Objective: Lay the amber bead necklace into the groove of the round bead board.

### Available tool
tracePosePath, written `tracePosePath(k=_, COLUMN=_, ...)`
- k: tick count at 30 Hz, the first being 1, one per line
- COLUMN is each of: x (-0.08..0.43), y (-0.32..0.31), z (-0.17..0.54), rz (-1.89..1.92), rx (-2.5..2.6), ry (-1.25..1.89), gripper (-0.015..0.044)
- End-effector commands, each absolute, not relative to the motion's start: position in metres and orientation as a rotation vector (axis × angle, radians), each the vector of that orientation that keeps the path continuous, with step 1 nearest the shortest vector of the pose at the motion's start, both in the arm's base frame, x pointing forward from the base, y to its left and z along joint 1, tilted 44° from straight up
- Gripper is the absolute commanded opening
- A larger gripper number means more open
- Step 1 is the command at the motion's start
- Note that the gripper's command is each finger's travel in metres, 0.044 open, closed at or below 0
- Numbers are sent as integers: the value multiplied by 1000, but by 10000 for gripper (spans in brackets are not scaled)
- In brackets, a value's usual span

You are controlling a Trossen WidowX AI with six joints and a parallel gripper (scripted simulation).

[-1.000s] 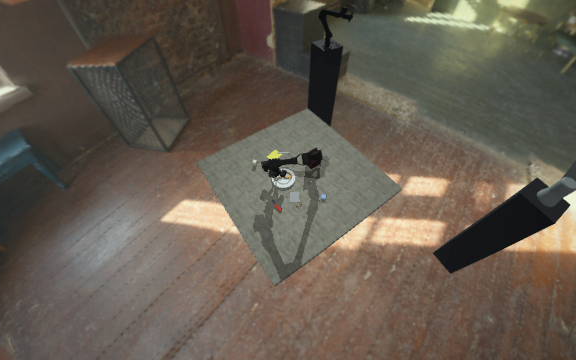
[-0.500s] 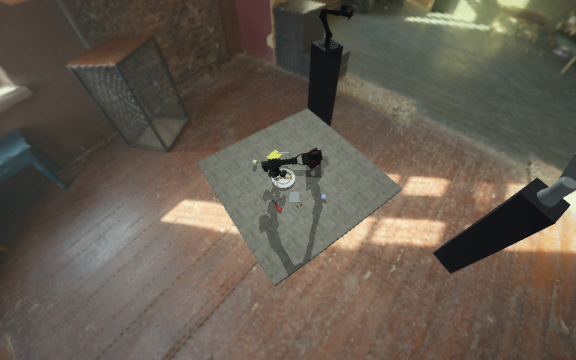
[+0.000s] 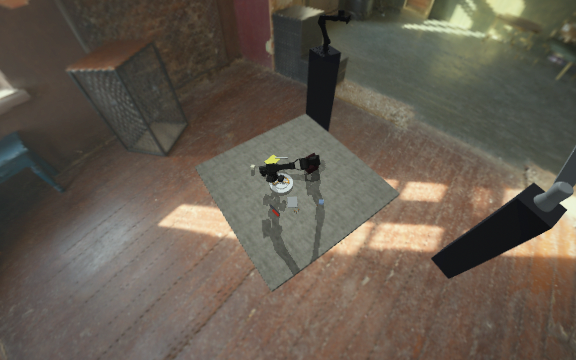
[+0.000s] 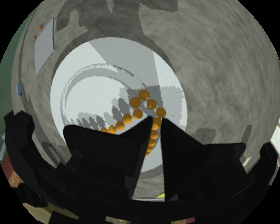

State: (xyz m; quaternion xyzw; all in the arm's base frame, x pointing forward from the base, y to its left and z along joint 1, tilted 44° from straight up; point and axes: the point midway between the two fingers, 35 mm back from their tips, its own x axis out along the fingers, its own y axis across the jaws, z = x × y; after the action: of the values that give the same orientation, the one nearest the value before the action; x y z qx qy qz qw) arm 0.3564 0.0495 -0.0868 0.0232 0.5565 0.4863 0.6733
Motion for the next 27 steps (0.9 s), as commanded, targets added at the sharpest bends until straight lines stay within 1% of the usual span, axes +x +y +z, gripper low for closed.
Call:
tracePosePath(k=1, x=356, y=54, z=-87, rz=1102, rx=57, ry=1252, gripper=0)
tracePosePath(k=7, x=356, y=54, z=-87, rz=1102, rx=57, ry=1252, gripper=0)
tracePosePath(k=23, x=357, y=48, z=-82, rz=1101, rx=57, ry=1252, gripper=420)
tracePosePath(k=24, x=356, y=49, z=-86, rz=1095, rx=56, ry=1257, gripper=440)
tracePosePath(k=27, x=356, y=49, z=-86, rz=1095, rx=56, ry=1257, gripper=440)
